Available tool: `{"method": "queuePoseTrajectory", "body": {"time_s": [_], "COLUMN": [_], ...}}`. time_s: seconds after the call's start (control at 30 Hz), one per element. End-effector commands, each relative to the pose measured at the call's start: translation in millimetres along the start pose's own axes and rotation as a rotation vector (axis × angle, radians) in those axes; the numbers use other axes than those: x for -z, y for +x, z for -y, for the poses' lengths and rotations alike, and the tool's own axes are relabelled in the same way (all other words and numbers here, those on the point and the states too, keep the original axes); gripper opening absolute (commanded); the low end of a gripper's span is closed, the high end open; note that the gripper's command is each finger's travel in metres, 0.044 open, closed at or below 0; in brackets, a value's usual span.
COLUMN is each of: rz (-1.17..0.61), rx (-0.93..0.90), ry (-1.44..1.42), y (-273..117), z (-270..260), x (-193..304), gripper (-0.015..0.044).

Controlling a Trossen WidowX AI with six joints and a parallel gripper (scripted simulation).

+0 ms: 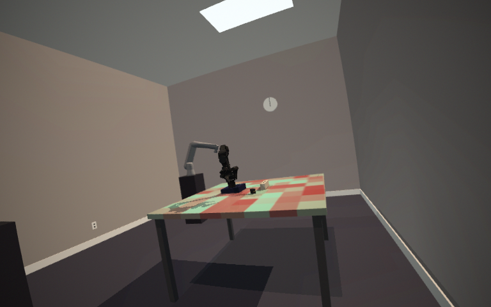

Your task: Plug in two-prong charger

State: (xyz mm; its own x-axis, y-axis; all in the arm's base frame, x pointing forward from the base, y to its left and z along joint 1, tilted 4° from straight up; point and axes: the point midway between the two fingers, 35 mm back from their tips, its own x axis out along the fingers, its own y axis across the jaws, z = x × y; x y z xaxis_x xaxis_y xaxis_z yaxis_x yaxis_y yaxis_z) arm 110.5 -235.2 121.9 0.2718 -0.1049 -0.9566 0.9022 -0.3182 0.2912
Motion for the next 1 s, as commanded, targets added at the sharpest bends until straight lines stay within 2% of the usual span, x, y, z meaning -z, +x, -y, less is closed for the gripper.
{"method": "queuePoseTrajectory", "body": {"time_s": [0.0, 0.97], "rz": [-0.013, -0.135], "rx": [0.024, 0.19], "ry": [-0.068, -0.545], "y": [7, 54], "z": [-7, -48], "x": [5, 64], "gripper": [0.044, 0.044]}}
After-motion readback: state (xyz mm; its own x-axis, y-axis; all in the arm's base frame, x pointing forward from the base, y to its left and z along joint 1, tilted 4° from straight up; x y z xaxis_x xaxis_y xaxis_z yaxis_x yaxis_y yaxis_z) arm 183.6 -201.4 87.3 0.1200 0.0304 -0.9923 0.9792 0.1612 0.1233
